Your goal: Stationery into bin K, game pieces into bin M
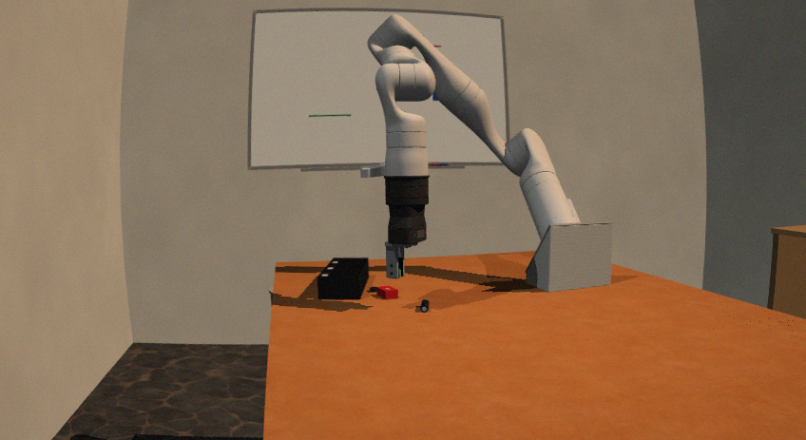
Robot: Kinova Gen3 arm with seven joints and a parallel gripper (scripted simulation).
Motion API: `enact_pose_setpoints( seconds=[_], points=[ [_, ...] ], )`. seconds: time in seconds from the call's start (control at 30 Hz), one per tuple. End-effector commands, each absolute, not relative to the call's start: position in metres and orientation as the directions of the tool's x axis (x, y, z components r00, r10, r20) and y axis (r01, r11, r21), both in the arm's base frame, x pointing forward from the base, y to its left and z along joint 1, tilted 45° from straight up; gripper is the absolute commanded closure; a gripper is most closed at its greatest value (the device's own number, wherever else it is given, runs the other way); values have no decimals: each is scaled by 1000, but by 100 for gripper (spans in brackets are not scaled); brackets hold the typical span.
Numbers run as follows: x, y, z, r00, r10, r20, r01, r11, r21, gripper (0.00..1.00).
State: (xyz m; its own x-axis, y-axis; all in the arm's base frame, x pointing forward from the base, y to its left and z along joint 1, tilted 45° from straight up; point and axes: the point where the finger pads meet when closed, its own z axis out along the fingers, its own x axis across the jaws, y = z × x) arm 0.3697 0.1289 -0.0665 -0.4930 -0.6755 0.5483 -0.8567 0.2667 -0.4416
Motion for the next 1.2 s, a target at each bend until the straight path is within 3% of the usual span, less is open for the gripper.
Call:
enact_pose_setpoints(
  seconds=[0.0, 0.43, 1.17],
  points=[
    [370, 130, -66, -493, -677, 546, -856, 267, -442, 66],
    [369, 135, -61, -493, -677, 546, -856, 267, -442, 66],
    [414, 60, 21, -493, -677, 546, -856, 266, -443, 66]
  ],
)
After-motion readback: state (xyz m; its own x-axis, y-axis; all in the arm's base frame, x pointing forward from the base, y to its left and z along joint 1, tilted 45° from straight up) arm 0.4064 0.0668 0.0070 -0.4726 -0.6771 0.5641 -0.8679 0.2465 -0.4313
